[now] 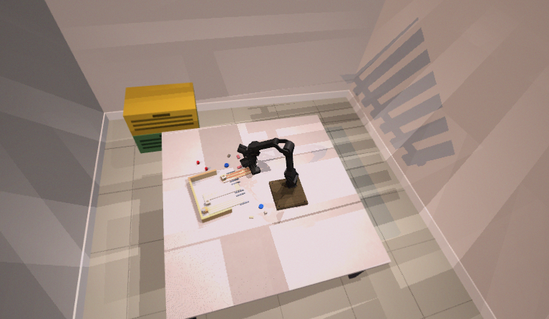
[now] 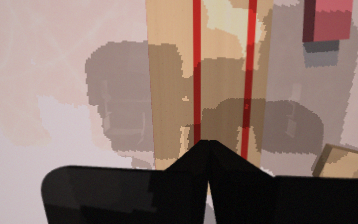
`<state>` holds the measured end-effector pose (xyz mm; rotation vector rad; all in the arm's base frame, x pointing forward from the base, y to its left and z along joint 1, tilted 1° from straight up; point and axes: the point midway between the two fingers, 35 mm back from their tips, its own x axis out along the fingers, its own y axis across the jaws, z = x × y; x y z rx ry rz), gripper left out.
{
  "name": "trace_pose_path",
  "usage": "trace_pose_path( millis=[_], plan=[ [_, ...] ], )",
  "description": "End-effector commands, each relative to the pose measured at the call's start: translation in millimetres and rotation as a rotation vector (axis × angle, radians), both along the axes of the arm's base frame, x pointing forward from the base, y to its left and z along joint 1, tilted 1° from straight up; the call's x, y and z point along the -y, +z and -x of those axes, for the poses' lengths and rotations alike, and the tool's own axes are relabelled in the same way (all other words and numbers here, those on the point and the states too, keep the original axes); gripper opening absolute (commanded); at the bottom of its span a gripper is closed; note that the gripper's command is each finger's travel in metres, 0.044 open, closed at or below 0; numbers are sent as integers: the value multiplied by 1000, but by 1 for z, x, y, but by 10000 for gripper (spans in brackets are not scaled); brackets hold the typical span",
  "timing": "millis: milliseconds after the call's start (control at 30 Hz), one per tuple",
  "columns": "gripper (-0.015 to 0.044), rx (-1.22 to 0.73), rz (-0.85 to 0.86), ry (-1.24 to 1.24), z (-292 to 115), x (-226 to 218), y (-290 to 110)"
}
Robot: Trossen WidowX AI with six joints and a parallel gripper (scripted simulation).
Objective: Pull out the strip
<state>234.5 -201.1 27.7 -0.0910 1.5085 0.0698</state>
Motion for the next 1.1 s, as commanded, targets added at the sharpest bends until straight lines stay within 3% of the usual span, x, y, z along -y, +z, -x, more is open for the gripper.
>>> trace_pose_path(
  millis=[0,1067],
  plan=[
    [0,-31,-15,1,14,-3,-8],
    [0,-32,-15,1,24,-2,-8]
  ],
)
